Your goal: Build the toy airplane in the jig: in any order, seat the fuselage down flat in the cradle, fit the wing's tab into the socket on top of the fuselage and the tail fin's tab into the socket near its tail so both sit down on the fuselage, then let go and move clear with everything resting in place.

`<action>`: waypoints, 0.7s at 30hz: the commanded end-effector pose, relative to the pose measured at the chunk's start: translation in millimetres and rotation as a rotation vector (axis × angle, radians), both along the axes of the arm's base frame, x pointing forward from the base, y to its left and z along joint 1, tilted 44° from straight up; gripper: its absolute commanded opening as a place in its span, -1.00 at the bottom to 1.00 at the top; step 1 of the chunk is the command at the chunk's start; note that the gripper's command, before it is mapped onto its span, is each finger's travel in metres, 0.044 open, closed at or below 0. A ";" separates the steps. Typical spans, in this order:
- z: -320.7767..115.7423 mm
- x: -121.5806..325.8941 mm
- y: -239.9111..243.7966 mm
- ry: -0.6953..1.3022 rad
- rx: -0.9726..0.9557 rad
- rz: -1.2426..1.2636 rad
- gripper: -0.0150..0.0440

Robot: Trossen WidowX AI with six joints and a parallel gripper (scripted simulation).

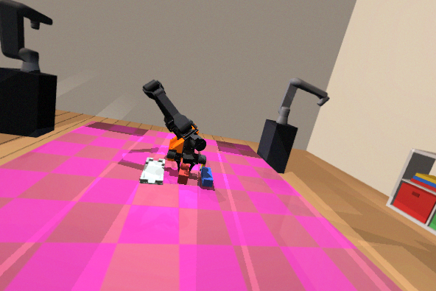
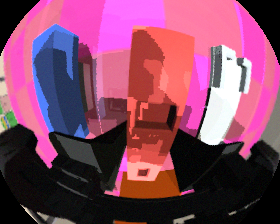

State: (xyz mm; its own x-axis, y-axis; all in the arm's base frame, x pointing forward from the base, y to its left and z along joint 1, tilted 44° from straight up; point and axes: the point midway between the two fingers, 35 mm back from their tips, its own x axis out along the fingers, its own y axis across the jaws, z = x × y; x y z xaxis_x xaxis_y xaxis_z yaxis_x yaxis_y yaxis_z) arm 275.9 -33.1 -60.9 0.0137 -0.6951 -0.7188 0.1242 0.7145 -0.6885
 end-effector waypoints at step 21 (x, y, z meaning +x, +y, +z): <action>50.6 6.9 54.0 -0.015 0.018 -0.001 -0.49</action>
State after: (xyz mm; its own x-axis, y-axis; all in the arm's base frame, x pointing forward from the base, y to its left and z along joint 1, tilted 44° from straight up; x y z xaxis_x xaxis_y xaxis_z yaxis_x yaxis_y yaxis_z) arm 281.4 12.0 -20.2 0.0174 -0.6893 -0.7243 0.1217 0.7205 -0.6827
